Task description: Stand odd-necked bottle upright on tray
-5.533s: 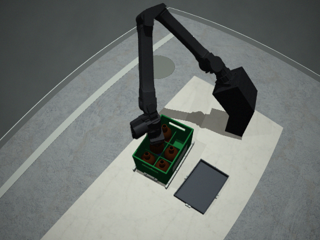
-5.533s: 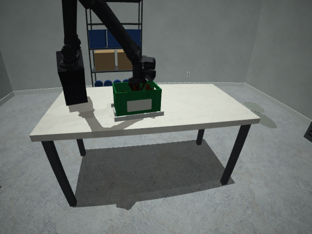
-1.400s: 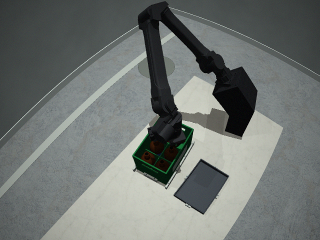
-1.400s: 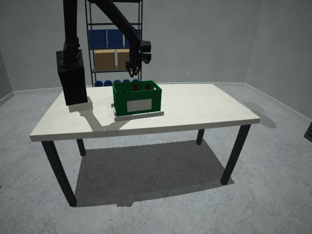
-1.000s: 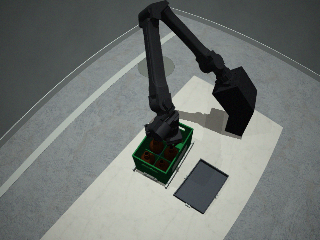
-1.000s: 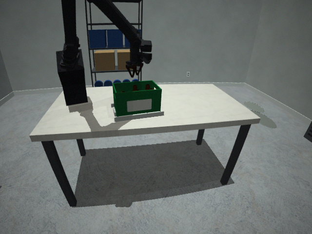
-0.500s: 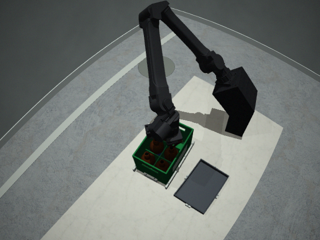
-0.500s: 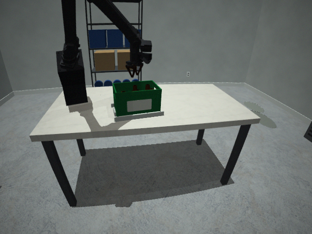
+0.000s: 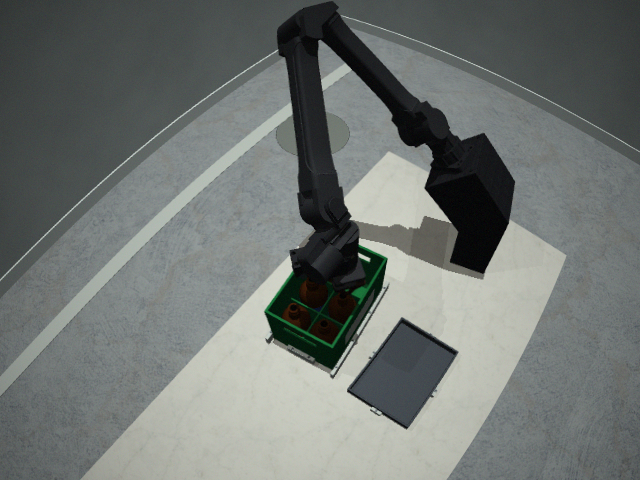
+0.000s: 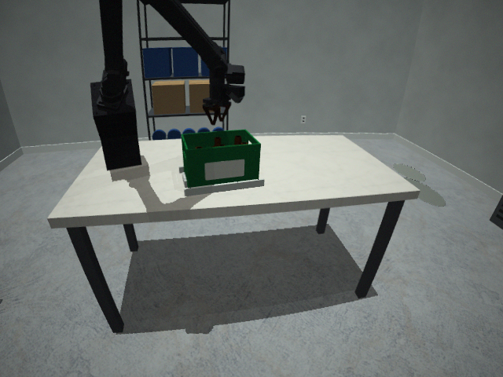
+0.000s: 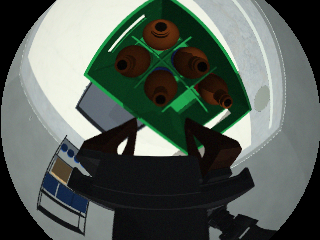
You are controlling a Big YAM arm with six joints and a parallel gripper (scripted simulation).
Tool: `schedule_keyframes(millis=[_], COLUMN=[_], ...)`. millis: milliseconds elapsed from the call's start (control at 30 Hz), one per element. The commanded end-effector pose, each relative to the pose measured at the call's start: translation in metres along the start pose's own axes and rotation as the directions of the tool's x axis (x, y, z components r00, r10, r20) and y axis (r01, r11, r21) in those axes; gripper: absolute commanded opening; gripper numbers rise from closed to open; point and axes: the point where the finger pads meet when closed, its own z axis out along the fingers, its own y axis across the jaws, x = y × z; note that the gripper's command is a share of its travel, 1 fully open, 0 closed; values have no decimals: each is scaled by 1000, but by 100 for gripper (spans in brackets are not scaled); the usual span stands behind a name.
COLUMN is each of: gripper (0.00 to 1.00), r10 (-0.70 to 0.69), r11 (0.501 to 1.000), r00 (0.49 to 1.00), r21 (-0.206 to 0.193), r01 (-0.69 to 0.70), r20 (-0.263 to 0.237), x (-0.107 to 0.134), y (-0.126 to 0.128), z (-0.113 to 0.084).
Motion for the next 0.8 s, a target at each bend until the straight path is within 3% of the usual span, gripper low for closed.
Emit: schedule_keyframes(millis=[0, 233, 300, 333, 433, 767], gripper=[61, 61, 61, 61, 61, 61], r10=[18, 1, 1, 6, 5, 4], r11=[1000, 1000, 1000, 1000, 1000, 1000], r00=[1000, 1000, 1000, 1000, 1000, 1000], r21=[-4, 8, 8, -10, 4, 4], r01=[-18, -1, -1, -6, -4, -4], r20=[11, -5, -5, 14, -3, -4], x=[-8, 0, 0, -4, -2, 0], y=[3, -2, -2, 0, 0, -2], z=[2, 13, 13, 4, 16, 29])
